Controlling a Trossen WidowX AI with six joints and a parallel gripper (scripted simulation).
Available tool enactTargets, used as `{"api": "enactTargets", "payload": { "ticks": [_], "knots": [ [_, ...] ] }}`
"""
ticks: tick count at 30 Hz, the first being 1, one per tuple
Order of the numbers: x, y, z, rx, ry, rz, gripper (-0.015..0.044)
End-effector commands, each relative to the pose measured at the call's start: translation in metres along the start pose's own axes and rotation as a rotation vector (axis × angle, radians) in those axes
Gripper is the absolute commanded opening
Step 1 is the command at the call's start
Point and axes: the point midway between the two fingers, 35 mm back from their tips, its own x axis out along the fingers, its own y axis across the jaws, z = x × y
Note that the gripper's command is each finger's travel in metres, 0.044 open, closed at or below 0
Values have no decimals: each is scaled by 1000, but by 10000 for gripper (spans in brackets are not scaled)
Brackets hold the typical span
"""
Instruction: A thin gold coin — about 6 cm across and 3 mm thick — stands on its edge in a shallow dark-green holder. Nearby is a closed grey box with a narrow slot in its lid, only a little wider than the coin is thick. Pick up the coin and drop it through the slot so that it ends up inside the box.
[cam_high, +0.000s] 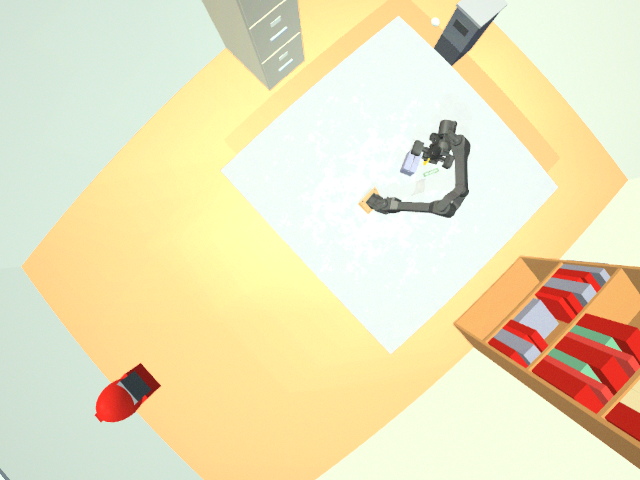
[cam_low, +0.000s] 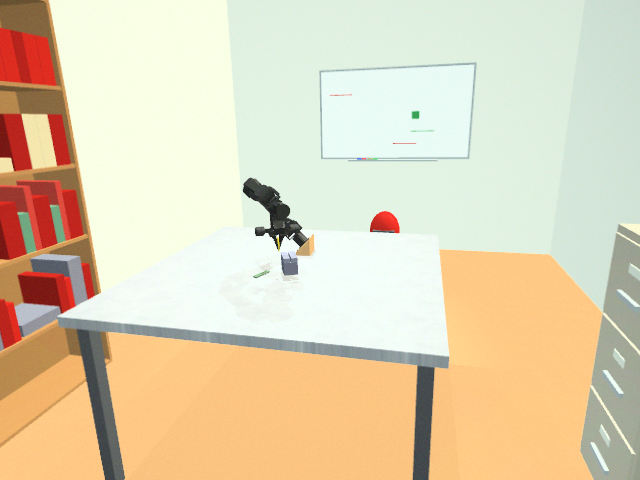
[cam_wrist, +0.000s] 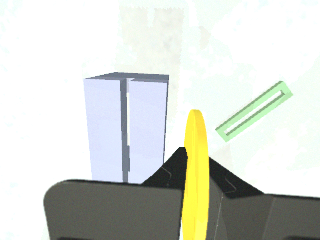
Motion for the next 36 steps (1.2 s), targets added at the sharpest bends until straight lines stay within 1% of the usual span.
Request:
{"api": "enactTargets", "payload": {
  "ticks": [1, 16, 36],
  "knots": [
    [0, 11, -2, 0, 0, 4, 0],
    [2, 45, -13, 2, 5, -2, 0],
    [2, 46, -14, 3, 5, -6, 0]
  ]
}}
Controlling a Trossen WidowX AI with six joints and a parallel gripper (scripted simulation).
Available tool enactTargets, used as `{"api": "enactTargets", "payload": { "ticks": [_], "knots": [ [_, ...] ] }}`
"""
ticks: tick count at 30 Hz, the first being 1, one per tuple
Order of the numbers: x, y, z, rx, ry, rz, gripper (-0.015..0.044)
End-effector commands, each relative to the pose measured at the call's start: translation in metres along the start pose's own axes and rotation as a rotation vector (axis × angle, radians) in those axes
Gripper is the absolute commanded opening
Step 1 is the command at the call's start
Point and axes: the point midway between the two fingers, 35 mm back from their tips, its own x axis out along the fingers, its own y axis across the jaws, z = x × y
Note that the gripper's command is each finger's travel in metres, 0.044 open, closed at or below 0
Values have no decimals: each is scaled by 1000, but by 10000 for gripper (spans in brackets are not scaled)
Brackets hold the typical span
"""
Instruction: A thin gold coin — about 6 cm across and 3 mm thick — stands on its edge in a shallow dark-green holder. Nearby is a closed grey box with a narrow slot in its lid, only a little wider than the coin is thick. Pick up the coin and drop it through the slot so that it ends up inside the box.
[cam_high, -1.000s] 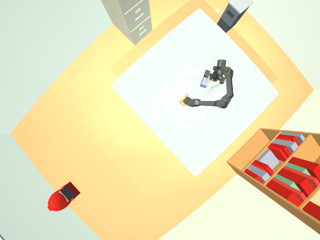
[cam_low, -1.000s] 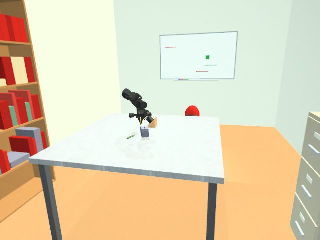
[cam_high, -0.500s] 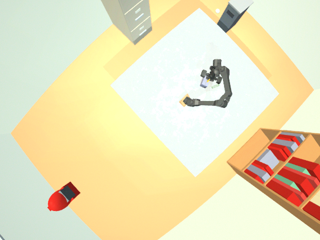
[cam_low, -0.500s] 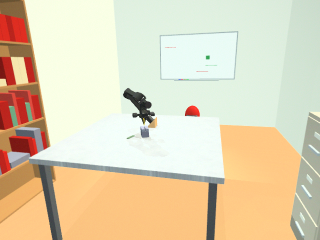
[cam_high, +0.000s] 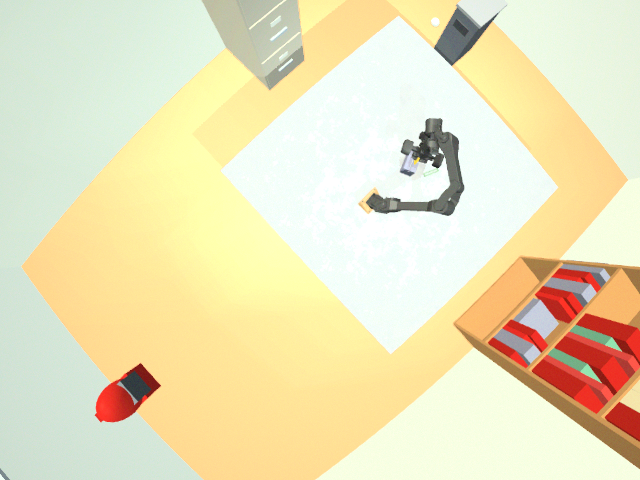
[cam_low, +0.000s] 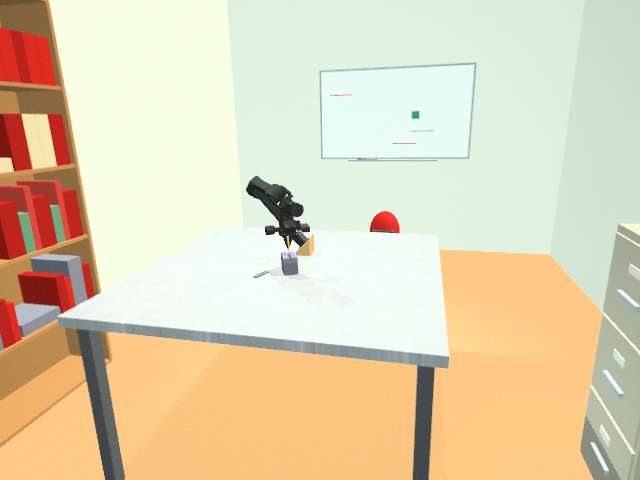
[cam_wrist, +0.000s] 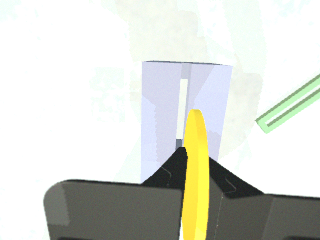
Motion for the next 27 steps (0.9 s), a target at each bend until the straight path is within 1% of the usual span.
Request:
{"api": "enactTargets", "payload": {
  "ticks": [1, 14, 27],
  "knots": [
    [0, 3, -1, 4, -1, 2, 0],
    [0, 2, -1, 2, -1, -2, 0],
    [8, 2, 0, -1, -1, -2, 0]
  ]
}}
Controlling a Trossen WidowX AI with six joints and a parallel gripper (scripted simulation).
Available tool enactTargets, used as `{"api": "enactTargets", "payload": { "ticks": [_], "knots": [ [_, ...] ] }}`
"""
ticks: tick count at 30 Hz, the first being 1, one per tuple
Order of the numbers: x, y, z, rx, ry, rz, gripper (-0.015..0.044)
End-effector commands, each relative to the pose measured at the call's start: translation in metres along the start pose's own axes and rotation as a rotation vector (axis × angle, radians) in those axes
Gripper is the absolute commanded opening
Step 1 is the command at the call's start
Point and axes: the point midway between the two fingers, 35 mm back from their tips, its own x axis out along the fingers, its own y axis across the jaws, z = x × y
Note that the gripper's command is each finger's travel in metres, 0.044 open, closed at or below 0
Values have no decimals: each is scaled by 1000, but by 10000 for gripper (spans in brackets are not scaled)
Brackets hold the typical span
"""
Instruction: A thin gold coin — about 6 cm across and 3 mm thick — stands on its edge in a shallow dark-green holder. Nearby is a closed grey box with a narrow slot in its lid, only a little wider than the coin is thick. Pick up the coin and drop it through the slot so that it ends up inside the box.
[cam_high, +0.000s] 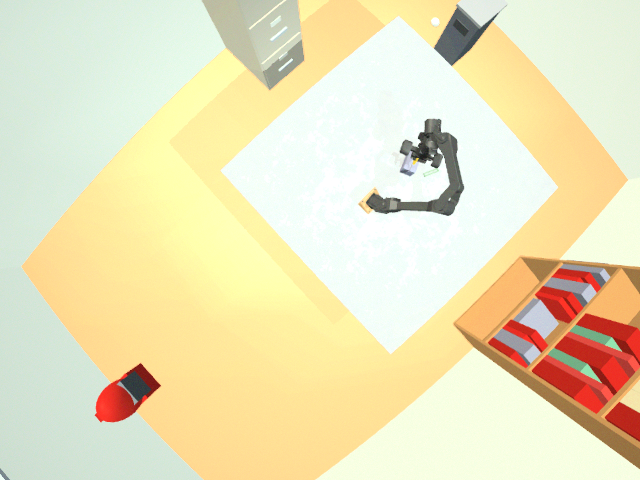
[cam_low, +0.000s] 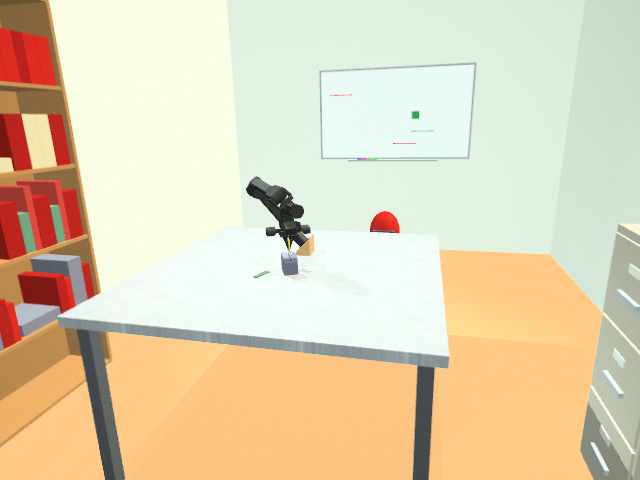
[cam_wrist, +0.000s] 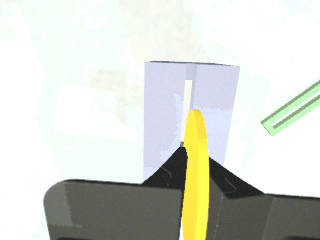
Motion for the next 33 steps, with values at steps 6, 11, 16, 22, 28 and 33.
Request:
{"api": "enactTargets", "payload": {
  "ticks": [6, 11, 16, 22, 28, 33],
  "knots": [
    [6, -1, 0, -2, -2, -5, 0],
    [9, -1, 0, -1, -2, -5, 0],
    [12, -1, 0, -2, -2, -5, 0],
    [11, -1, 0, 1, 1, -1, 131],
    [11, -1, 0, 1, 1, -1, 161],
    [10, -1, 0, 1, 1, -1, 187]
  ]
}}
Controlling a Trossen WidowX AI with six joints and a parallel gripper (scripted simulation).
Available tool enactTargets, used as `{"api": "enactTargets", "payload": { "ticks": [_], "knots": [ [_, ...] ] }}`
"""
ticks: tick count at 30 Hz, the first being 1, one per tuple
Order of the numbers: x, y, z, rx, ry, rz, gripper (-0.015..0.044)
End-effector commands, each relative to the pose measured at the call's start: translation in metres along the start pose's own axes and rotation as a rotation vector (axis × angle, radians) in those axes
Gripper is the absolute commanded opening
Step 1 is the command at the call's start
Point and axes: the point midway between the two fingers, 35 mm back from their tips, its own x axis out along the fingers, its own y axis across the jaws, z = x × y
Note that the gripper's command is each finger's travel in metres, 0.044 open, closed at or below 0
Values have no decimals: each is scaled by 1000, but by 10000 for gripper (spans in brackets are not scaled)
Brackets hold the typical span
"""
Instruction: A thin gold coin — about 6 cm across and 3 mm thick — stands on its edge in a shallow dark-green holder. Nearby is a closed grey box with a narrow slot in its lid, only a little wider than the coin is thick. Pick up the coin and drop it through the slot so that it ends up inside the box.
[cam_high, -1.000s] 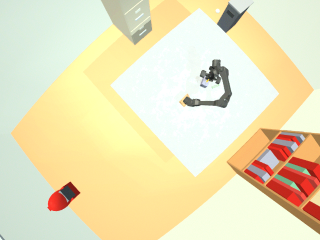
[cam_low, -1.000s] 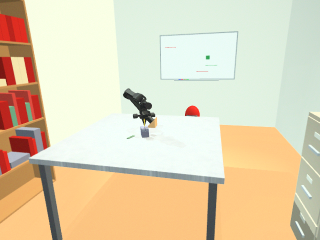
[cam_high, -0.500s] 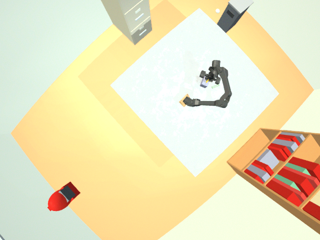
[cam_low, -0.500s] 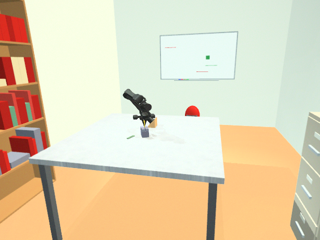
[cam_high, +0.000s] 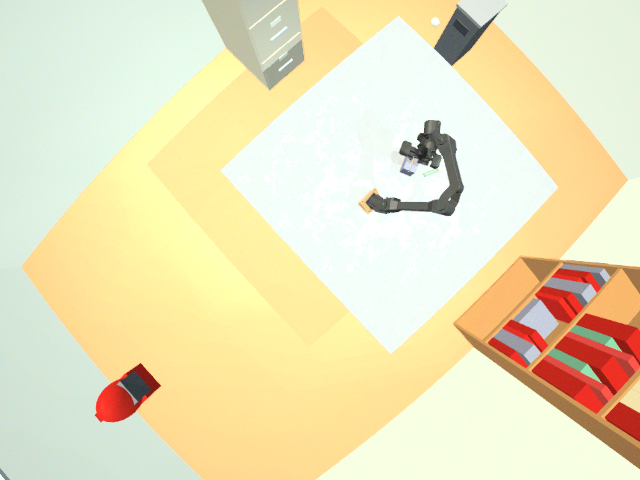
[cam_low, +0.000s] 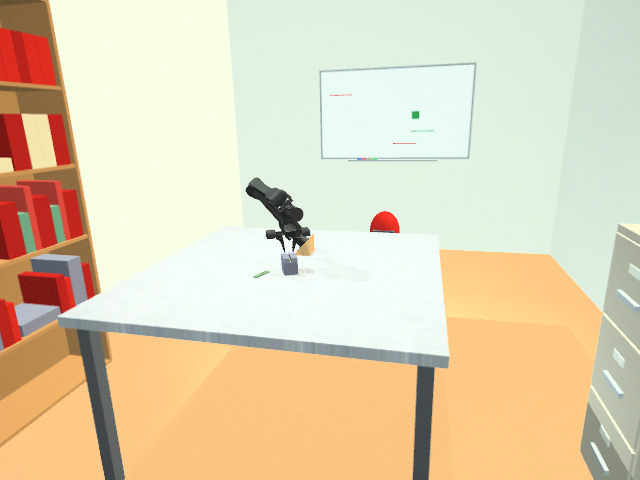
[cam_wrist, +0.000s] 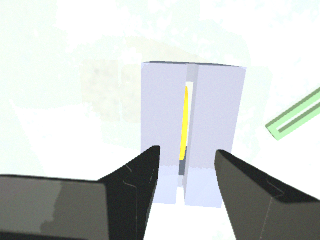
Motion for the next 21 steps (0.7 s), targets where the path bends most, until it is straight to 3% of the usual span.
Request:
{"api": "enactTargets", "payload": {
  "ticks": [1, 10, 13, 21],
  "knots": [
    [-2, 0, 0, 0, 0, 0, 213],
    [-34, 0, -1, -1, 1, -1, 440],
    [-60, -1, -4, -1, 3, -5, 440],
    [-62, -1, -4, -1, 3, -6, 440]
  ]
}}
